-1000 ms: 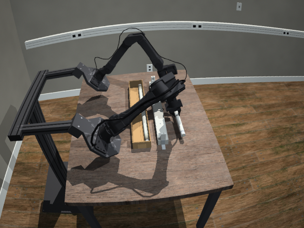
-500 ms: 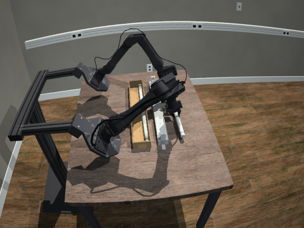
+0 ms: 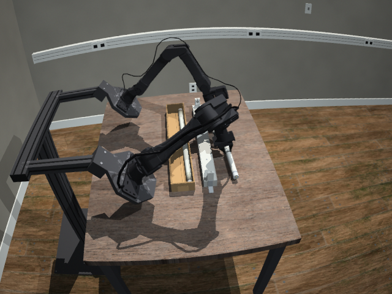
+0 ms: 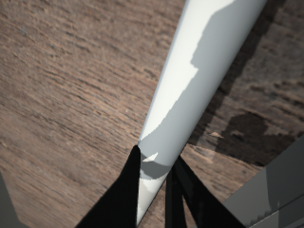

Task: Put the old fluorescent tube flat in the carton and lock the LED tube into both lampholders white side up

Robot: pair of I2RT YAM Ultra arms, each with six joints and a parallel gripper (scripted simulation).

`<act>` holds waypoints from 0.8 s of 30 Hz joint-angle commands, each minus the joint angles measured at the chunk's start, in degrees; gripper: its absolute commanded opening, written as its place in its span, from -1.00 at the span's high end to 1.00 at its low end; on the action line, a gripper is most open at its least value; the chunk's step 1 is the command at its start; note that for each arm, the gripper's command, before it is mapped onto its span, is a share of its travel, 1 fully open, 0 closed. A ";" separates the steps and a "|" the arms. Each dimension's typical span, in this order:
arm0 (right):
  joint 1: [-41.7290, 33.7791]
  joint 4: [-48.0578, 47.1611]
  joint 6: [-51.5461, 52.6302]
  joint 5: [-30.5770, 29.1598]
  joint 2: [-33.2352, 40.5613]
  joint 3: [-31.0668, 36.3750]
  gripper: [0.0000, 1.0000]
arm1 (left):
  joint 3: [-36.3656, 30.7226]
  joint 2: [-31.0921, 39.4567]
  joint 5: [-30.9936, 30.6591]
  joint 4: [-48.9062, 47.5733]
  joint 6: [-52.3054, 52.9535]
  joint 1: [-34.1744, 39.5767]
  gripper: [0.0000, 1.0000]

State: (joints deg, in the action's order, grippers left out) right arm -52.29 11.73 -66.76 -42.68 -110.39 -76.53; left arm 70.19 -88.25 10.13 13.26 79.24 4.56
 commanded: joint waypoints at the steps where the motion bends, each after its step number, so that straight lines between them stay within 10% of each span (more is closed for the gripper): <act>1: -0.60 -1.19 0.43 -0.71 -0.34 -0.35 0.78 | 0.85 0.97 0.46 -0.32 0.29 0.26 0.78; 16: -0.10 -2.10 0.02 -0.22 0.98 -1.49 0.78 | 0.53 0.87 0.33 -1.90 0.30 0.08 0.78; 17: -0.20 -1.88 0.02 -0.23 0.96 -1.50 0.78 | 0.49 0.86 0.34 -1.88 0.28 0.04 0.02; 24: -0.20 -1.88 -0.05 0.59 0.98 -1.49 0.78 | 0.50 0.84 -0.39 -1.40 0.28 0.03 0.02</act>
State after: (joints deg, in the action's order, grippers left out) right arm -51.66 10.28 -67.18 -42.48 -111.55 -76.36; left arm 70.08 -89.43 10.24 12.10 79.26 4.40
